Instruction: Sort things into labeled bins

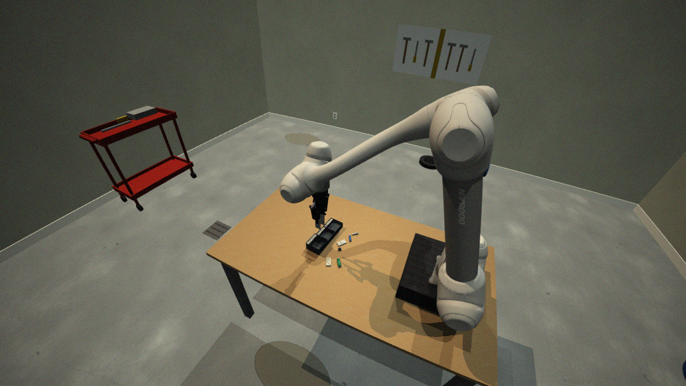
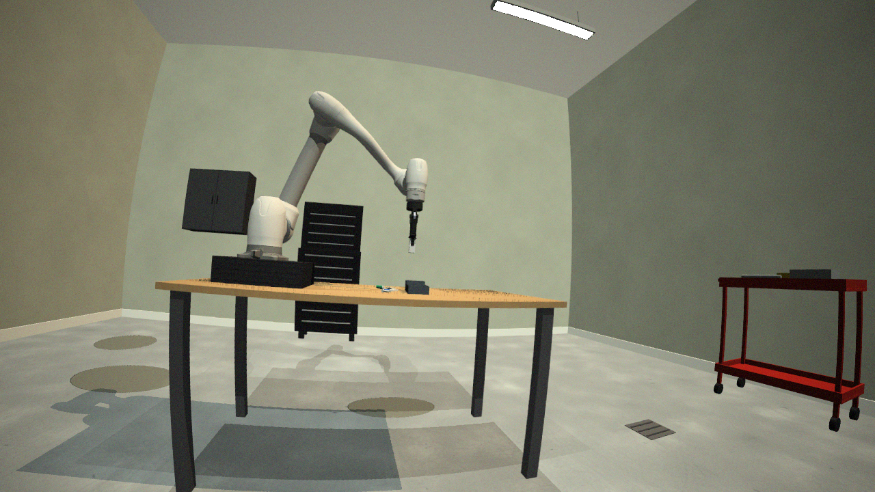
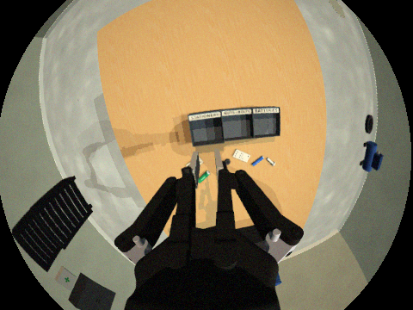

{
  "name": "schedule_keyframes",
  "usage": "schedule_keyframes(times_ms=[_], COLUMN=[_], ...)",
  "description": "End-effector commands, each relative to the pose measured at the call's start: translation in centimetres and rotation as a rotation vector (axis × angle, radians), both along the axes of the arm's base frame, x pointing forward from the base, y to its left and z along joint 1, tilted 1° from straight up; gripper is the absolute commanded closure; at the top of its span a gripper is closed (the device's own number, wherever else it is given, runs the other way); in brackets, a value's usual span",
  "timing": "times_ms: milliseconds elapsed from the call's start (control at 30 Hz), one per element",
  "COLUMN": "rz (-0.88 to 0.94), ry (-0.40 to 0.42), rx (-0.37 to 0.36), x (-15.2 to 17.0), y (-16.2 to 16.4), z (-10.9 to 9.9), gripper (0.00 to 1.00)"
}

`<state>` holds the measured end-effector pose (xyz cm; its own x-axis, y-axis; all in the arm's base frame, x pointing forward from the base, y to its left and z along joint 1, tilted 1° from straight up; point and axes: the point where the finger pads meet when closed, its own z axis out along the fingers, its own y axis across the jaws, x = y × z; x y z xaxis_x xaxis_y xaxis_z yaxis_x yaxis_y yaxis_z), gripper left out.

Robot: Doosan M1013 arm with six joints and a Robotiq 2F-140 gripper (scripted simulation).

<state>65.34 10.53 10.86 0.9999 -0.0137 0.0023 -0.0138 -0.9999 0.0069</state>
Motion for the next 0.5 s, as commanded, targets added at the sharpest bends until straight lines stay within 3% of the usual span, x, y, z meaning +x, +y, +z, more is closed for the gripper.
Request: schedule_keyframes(times_ms=[0, 100, 133, 467], rz=[-0.157, -0.19, -0.284, -0.595], ry=[-0.004, -0.004, -0.005, 0.0], rx=[-0.003, -0.002, -0.002, 0.007], x=[-2.8, -3.5, -4.1, -10.8], y=[0.6, 0.8, 0.9, 2.3], z=[-2.1, -2.5, -3.0, -7.9], gripper=[0.83, 0.83, 0.83, 0.83])
